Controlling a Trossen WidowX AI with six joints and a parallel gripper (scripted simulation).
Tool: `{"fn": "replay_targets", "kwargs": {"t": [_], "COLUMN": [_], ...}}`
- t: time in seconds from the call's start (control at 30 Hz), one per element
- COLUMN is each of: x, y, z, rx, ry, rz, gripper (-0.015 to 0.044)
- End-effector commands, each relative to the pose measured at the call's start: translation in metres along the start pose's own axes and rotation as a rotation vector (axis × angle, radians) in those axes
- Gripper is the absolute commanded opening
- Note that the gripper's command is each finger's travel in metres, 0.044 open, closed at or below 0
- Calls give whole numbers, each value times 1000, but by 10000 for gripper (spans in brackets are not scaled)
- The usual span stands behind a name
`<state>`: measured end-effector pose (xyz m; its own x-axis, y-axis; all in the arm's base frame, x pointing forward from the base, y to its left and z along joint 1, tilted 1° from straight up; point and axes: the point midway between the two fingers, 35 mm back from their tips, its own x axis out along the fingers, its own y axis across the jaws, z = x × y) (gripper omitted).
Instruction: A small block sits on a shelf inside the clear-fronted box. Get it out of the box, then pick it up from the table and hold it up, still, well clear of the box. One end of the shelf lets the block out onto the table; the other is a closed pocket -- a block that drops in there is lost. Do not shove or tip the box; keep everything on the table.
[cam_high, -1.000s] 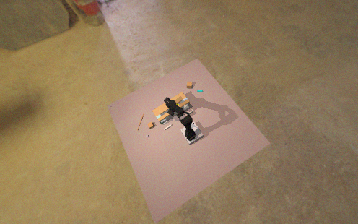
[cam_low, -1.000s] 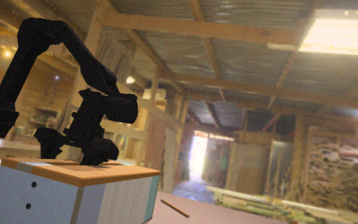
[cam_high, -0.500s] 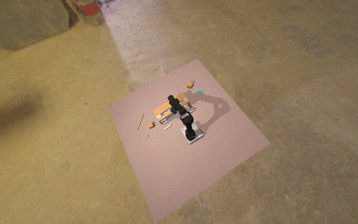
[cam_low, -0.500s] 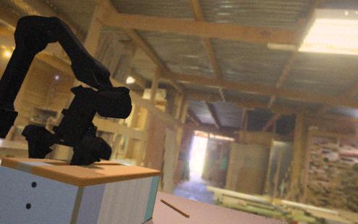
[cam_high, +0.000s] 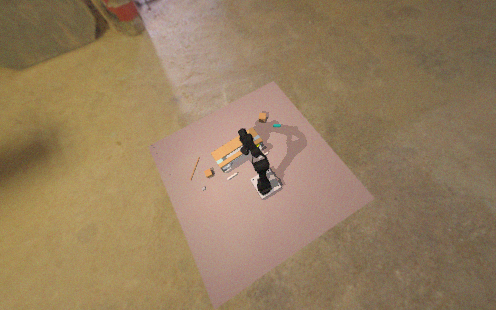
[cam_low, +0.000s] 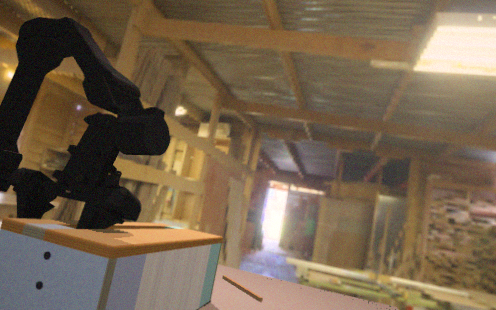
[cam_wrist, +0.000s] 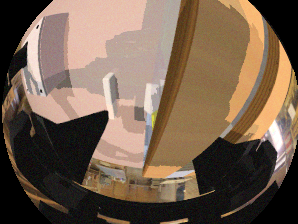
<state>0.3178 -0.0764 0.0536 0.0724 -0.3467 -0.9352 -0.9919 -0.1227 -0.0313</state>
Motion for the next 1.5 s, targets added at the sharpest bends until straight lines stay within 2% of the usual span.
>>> {"fn": "replay_targets", "kwargs": {"t": [0.0,0.13,0.33,0.6,0.63,0.73,0.77,1.03,1.27,1.47], "x": [3,-4,-57,-54,-55,-61,-60,-54,-50,-49], "y": [-2,-3,-1,-1,0,6,7,15,22,25], "z": [-9,-12,-27,-26,-29,-47,-48,-56,-64,-68], "rx": [-2,-1,2,-2,17,267,362,1168,1931,2277], "ry": [-3,-2,1,0,3,4,-9,-119,-228,-282], "rz": [-5,-4,0,2,-1,-27,-29,-13,68,135], "gripper": [400,400,400,400,374,295,285,285,285,285]}}
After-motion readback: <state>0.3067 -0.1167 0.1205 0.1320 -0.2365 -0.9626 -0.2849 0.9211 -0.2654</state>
